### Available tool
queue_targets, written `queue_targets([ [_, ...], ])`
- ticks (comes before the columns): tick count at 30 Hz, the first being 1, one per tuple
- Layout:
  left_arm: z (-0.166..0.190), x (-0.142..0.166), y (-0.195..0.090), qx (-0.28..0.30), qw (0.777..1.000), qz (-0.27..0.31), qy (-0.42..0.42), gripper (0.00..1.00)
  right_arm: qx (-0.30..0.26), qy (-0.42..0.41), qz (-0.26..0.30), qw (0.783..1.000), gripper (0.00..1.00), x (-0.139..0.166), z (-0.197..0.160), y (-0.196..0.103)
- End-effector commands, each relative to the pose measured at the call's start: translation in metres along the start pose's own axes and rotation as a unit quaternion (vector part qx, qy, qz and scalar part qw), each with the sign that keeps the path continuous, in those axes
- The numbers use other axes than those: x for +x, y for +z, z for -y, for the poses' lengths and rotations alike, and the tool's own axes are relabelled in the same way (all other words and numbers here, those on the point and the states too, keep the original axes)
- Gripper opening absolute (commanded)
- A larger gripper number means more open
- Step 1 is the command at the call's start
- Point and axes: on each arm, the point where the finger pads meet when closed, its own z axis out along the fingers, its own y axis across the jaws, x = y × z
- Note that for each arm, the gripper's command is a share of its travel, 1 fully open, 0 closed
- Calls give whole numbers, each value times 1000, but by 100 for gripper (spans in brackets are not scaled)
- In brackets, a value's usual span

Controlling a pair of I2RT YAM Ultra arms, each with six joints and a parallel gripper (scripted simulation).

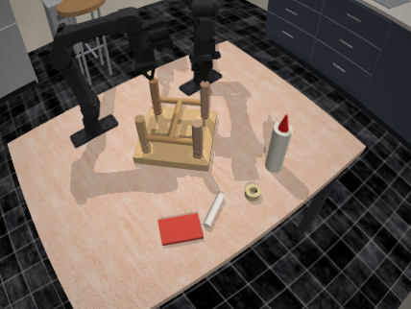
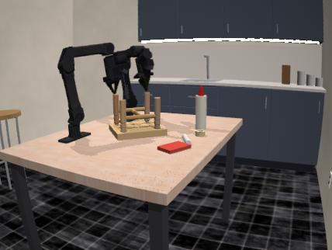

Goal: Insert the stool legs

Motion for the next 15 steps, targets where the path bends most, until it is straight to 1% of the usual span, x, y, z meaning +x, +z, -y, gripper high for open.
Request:
queue_targets([
  [1,0,-15,-19,-2,999,48,-3,0,3,-5,59,998,0,-14,0,-17],
  [2,0,-15,-19,-2,999,48,-3,0,3,-5,66,998,0,-17,0,-21],
  [10,0,-15,-19,-2,999,48,-3,0,3,-5,67,998,0,-18,0,-21],
  [11,0,-12,-10,-2,1000,31,-2,0,2,-3,48,999,0,-15,0,-10],
  [12,0,4,7,0,1000,-16,0,0,1,-1,-1,1000,0,-1,0,5],
  [15,0,10,17,0,1000,-24,0,0,1,-1,-3,1000,0,-1,0,15],
])
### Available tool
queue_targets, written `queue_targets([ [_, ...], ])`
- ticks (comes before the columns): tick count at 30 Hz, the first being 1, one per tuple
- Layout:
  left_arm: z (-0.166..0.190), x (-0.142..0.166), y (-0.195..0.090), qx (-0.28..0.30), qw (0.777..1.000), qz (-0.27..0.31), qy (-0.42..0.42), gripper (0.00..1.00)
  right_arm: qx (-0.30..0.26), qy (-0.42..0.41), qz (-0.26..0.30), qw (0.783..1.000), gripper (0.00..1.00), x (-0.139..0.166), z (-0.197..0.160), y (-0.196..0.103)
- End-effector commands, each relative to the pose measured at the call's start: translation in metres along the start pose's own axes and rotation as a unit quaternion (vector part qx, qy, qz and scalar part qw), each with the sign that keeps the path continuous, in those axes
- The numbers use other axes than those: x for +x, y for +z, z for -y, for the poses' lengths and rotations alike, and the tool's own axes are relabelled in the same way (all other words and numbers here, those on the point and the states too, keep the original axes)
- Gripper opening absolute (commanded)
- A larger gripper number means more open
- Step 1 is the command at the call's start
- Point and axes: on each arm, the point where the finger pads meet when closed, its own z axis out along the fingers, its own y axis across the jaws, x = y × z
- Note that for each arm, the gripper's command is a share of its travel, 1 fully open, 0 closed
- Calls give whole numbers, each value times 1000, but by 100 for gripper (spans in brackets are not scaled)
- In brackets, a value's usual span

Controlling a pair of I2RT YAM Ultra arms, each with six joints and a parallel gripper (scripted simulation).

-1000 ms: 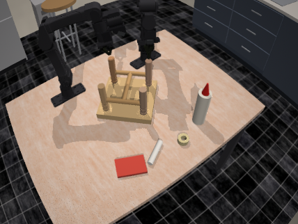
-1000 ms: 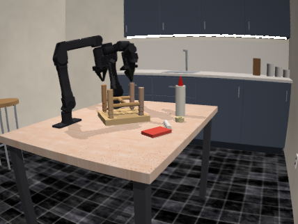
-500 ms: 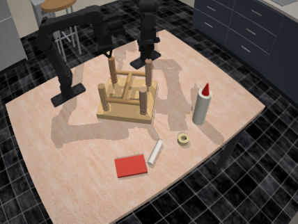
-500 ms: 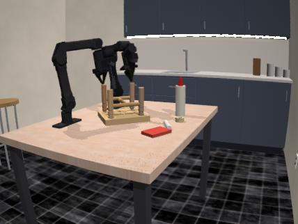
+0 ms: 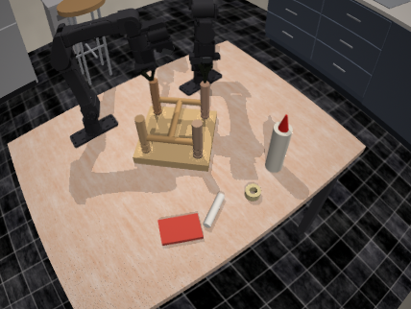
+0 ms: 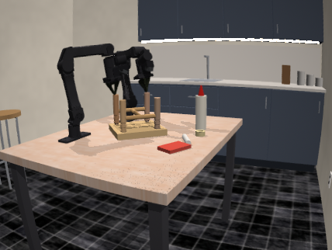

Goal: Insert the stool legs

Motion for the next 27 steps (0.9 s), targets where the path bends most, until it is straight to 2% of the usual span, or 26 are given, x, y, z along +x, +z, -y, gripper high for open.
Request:
queue_targets([
  [1,0,5,18,0,1000,-14,0,0,1,-1,-7,1000,0,-2,0,17],
  [2,-2,-7,-9,-4,999,32,-5,0,-3,-7,32,999,0,-6,-3,-7],
  [4,0,-12,-16,1,999,43,-4,0,1,-1,49,999,0,-13,1,-14],
  [5,0,-13,-11,1,999,35,-4,0,1,-1,36,999,0,-15,1,-7],
  [6,0,7,10,-1,1000,-20,0,0,-2,-1,-19,1000,0,4,-1,10],
  [23,1,42,30,1,995,-100,-1,0,0,-3,-74,997,0,26,3,30],
  [24,-1,-7,-11,-3,999,31,-5,0,-15,-4,39,999,0,-15,-5,-4],
  [25,-1,-5,-1,-2,1000,12,-5,0,-13,-2,24,1000,0,-12,-4,4],
  [26,-2,1,1,-3,1000,-18,-6,0,-12,-2,33,999,0,-15,-4,-1],
  [27,-2,-3,-1,-3,1000,-1,-6,0,-12,-2,34,999,0,-15,-4,-1],
])
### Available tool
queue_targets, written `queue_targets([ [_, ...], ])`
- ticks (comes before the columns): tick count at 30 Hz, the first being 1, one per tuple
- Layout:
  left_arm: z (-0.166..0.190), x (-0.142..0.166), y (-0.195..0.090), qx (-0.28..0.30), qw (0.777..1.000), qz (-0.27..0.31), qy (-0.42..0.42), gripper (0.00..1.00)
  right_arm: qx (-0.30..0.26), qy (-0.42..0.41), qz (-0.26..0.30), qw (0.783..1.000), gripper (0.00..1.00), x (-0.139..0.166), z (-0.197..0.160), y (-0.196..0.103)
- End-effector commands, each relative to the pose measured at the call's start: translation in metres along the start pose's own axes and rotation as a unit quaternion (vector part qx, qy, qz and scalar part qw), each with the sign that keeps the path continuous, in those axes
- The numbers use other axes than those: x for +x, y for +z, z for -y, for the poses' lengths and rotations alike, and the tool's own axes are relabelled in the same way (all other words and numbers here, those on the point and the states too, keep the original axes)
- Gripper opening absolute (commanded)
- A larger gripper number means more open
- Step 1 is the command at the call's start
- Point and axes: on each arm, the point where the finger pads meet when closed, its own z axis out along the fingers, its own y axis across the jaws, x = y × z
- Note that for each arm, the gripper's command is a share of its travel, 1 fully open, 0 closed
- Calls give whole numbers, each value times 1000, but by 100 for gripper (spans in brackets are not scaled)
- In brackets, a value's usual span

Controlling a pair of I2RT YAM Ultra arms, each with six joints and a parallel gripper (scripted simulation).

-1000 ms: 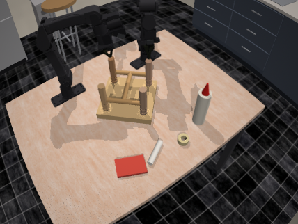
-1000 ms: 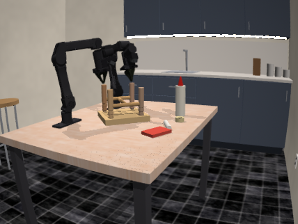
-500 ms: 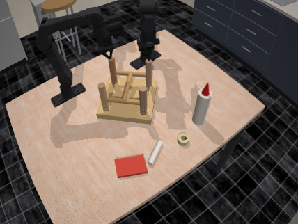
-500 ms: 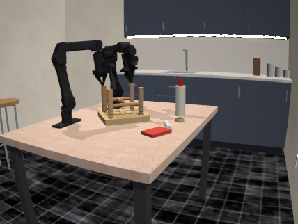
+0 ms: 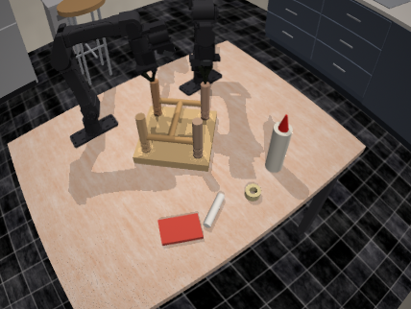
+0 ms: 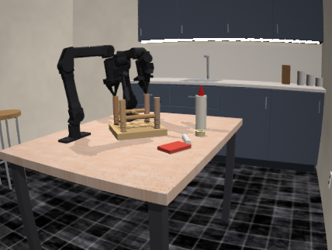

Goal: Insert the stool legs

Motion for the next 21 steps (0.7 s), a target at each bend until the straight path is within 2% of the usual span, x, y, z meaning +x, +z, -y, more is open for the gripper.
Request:
queue_targets([
  [1,0,-12,-8,1,1000,19,-6,0,2,-1,34,999,0,-14,1,-10],
  [4,-1,-7,-9,0,1000,-4,-6,0,2,-1,34,999,0,-14,1,-10],
  [5,-1,-10,-17,0,1000,16,-7,0,2,-1,34,999,0,-14,1,-10],
  [7,-1,-11,-15,0,1000,14,-6,0,2,-1,34,999,0,-14,1,-10],
  [8,-1,-16,-25,0,999,46,-7,0,2,-1,34,999,0,-14,1,-10],
  [10,-1,-16,-25,0,999,44,-7,0,2,-1,34,999,0,-14,1,-10],
  [11,-1,-8,-19,0,1000,-6,-6,0,2,-1,34,999,0,-14,1,-10],
  [16,-2,-16,-43,-1,1000,3,-7,0,2,-1,34,999,0,-14,1,-10],
  [17,-2,-25,-44,-1,1000,25,-7,0,2,-1,34,999,0,-14,1,-10],
  [19,-2,-25,-44,-1,1000,25,-7,0,2,-1,34,999,0,-14,1,-10],
  [21,-2,-18,-53,-1,1000,-1,-7,0,2,-1,34,999,0,-14,1,-10],
])
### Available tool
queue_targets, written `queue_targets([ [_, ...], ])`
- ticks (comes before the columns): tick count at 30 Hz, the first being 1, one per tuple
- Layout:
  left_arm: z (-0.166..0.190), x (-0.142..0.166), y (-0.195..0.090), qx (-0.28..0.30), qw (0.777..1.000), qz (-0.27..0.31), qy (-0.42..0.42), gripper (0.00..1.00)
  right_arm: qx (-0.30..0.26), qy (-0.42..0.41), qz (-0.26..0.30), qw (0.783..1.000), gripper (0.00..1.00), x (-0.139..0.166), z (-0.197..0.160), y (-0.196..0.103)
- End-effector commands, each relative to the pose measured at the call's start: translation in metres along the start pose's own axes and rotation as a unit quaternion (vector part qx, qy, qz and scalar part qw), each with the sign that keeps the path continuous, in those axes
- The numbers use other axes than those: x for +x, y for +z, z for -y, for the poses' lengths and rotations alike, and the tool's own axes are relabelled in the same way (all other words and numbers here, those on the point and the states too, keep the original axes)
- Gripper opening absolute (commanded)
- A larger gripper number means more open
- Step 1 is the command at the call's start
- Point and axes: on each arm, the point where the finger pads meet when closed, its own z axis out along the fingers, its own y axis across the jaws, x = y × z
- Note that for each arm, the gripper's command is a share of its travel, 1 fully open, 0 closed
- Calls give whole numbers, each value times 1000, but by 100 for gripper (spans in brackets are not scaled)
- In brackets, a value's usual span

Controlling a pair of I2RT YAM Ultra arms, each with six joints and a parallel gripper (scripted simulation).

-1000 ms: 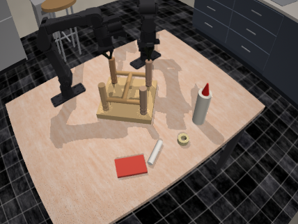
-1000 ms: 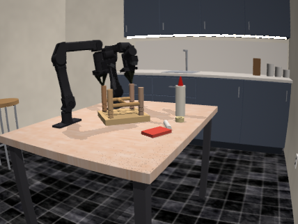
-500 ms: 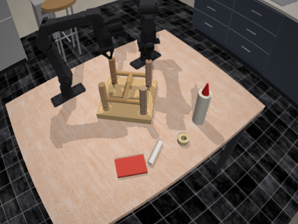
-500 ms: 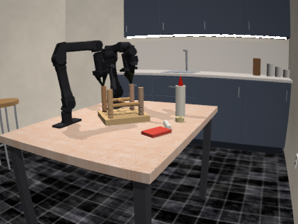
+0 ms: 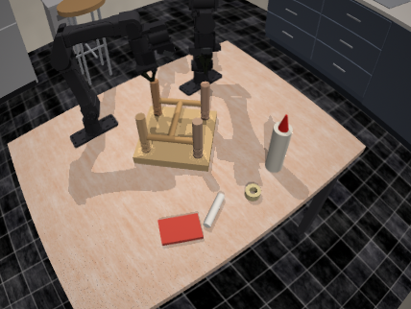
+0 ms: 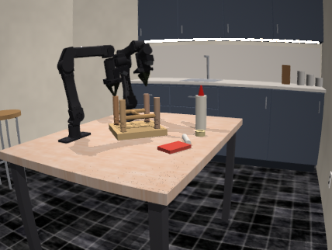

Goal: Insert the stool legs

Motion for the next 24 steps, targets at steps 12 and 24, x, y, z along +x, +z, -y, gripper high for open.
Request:
queue_targets([
  [12,-3,-6,-20,-1,999,35,-7,0,2,-1,34,999,0,-14,1,-10],
  [24,-3,-9,-24,-1,999,43,-8,0,1,1,9,1000,0,0,2,-17],
])
